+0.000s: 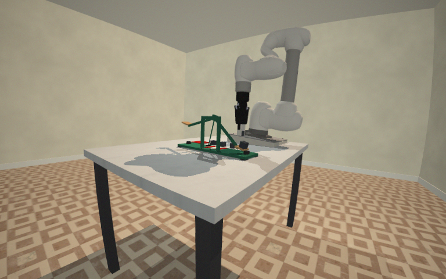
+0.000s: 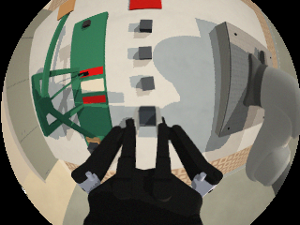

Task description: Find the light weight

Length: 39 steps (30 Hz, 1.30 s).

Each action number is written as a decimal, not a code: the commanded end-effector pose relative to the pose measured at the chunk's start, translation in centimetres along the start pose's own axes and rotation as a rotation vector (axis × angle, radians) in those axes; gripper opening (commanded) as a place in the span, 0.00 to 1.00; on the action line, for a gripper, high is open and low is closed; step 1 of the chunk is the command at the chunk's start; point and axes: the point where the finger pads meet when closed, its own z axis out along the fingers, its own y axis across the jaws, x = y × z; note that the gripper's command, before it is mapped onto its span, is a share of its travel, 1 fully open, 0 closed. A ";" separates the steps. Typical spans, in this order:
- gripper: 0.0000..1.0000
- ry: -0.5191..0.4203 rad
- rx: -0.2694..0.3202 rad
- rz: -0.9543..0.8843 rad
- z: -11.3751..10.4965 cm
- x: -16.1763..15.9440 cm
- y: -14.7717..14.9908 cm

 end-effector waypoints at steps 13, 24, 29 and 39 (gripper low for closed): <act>0.24 -0.002 -0.001 -0.004 -6.6 13.1 -0.2; 0.24 -0.002 -0.001 -0.004 -11.7 23.4 -0.3; 0.24 -0.002 -0.001 -0.004 -12.7 25.4 -0.3; 0.24 -0.002 -0.001 -0.004 -13.6 27.2 -0.5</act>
